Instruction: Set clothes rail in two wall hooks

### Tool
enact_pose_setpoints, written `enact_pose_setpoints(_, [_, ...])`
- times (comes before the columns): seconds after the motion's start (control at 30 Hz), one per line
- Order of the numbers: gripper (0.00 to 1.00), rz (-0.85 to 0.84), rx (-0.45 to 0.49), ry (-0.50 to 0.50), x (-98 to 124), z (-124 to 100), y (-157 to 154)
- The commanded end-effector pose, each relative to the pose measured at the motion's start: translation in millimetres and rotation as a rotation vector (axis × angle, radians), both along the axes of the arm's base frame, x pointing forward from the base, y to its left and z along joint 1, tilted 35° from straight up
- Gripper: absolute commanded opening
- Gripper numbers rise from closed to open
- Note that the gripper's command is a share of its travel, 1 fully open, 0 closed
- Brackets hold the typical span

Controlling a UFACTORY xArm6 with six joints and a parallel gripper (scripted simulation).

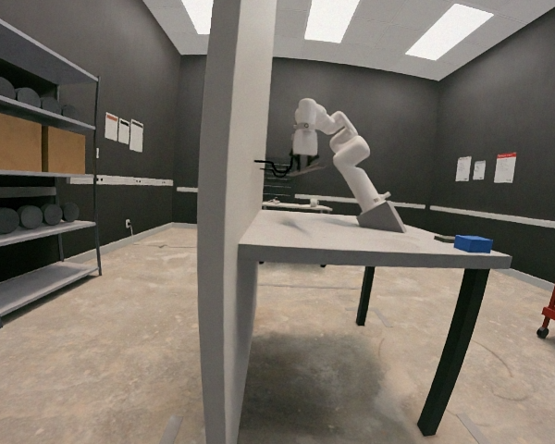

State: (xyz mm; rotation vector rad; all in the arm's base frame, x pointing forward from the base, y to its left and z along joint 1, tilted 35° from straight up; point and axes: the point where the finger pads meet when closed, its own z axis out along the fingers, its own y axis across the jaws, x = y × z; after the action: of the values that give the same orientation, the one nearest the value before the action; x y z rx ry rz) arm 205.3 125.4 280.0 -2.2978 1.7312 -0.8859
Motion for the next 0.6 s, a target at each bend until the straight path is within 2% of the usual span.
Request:
enact_pose_setpoints(0.0, [0.0, 0.0, 0.002, -0.001, -2, 9, 2])
enact_pose_setpoints(0.57, [0.0, 0.0, 0.002, -0.001, -8, 37, 8])
